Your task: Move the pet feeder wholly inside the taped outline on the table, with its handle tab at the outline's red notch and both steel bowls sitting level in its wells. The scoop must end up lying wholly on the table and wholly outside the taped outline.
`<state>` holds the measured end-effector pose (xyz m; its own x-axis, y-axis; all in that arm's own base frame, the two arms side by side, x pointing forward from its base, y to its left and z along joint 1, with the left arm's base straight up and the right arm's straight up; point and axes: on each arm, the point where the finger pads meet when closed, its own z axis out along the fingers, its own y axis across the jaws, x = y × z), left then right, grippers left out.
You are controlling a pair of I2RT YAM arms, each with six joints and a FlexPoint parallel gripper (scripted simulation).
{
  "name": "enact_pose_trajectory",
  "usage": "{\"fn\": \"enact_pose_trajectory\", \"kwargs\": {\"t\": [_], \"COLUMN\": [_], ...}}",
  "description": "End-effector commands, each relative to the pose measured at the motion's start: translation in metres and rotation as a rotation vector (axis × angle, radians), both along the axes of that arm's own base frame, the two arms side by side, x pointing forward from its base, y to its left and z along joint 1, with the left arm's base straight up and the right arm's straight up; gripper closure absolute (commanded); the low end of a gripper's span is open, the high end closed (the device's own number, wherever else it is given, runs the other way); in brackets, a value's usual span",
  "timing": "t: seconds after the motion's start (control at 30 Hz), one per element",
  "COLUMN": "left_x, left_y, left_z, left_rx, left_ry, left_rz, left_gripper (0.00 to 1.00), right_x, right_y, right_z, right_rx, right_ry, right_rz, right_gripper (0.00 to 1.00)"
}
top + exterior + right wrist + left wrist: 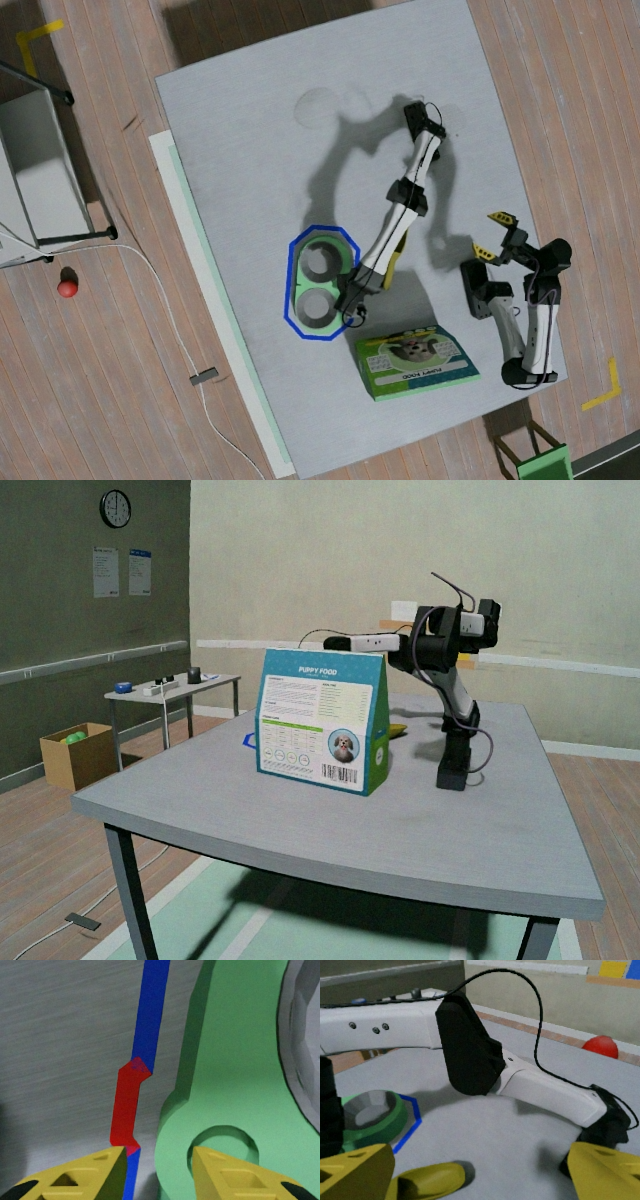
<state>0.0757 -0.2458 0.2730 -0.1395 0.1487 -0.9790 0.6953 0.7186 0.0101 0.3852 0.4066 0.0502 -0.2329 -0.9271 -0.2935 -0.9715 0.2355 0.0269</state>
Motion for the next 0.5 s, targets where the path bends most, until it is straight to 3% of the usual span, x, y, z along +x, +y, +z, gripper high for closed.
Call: {"fn": "enact_pose_trajectory", "kwargs": {"t": [0.0,0.13,0.23,0.47], "left_x": [0.000,0.000,0.000,0.000], "left_y": [0.001,0.001,0.001,0.001], "left_z": [0.006,0.006,0.006,0.006], "left_rx": [-0.022,-0.022,-0.022,-0.022], "left_ry": [0.007,0.007,0.007,0.007], "left_rz": [-0.002,-0.002,-0.002,-0.002], "left_gripper": [0.12,0.12,0.12,0.12], "right_x": [0.005,0.005,-0.002,-0.002], "right_y": [-0.003,-0.003,0.000,0.000], "right_z": [0.026,0.023,-0.009,-0.011], "right_rx": [0.027,0.026,-0.008,-0.010], "right_ry": [-0.028,-0.021,0.030,0.033], "right_rz": [0.001,0.005,0.025,0.025], "right_gripper": [0.66,0.66,0.66,0.66]}}
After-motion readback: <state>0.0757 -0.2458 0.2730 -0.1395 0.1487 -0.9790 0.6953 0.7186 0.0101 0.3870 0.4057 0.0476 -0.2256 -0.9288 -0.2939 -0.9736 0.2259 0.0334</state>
